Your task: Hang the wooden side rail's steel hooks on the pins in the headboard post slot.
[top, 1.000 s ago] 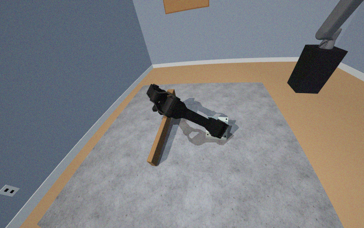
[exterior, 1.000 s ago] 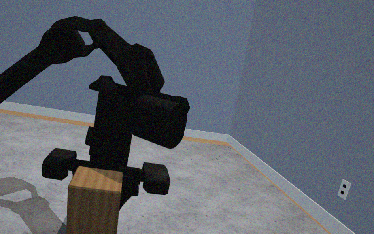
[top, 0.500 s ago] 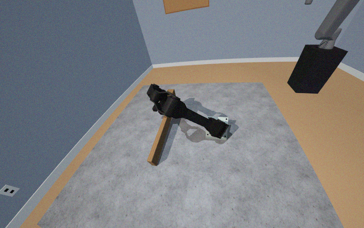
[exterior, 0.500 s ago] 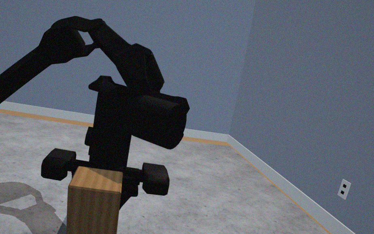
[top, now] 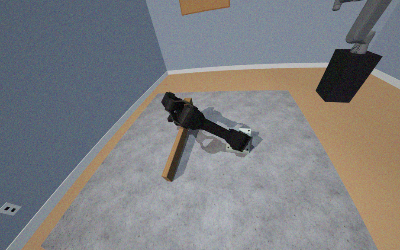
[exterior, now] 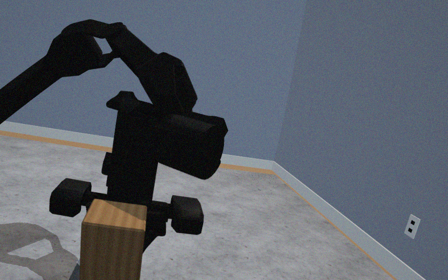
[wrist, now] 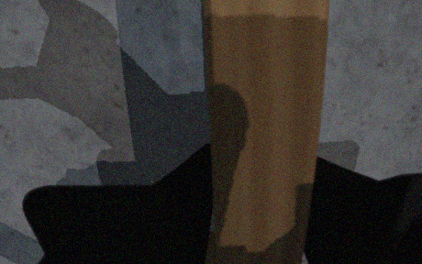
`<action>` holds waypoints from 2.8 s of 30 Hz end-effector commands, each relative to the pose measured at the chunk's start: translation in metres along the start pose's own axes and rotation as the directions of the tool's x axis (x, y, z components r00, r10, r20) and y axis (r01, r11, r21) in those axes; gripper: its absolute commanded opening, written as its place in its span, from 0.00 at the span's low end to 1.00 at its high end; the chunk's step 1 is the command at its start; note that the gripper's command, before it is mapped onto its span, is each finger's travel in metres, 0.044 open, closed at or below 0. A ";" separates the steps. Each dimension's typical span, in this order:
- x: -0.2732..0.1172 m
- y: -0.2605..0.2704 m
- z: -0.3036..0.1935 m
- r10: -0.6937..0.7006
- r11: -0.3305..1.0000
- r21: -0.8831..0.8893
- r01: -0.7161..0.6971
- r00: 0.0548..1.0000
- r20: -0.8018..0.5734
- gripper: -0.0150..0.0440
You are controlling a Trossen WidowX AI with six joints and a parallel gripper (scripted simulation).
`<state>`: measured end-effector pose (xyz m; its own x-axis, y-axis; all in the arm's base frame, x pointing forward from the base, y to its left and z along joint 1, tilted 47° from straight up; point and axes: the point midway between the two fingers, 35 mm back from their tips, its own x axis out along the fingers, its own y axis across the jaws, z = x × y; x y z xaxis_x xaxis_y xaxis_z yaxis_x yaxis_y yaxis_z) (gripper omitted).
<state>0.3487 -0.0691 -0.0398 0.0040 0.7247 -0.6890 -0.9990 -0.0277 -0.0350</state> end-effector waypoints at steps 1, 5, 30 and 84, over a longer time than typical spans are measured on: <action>-0.006 0.000 -0.004 -0.013 1.000 0.002 0.013 1.000 -0.007 0.25; -0.007 0.000 -0.005 -0.013 1.000 0.002 0.013 1.000 -0.007 0.25; -0.006 -0.001 -0.007 -0.013 1.000 0.002 0.013 1.000 -0.007 0.25; -0.001 0.000 -0.010 -0.014 1.000 0.002 0.014 1.000 -0.007 0.25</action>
<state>0.3492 -0.0722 -0.0455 0.0097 0.7255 -0.6882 -0.9988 -0.0260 -0.0415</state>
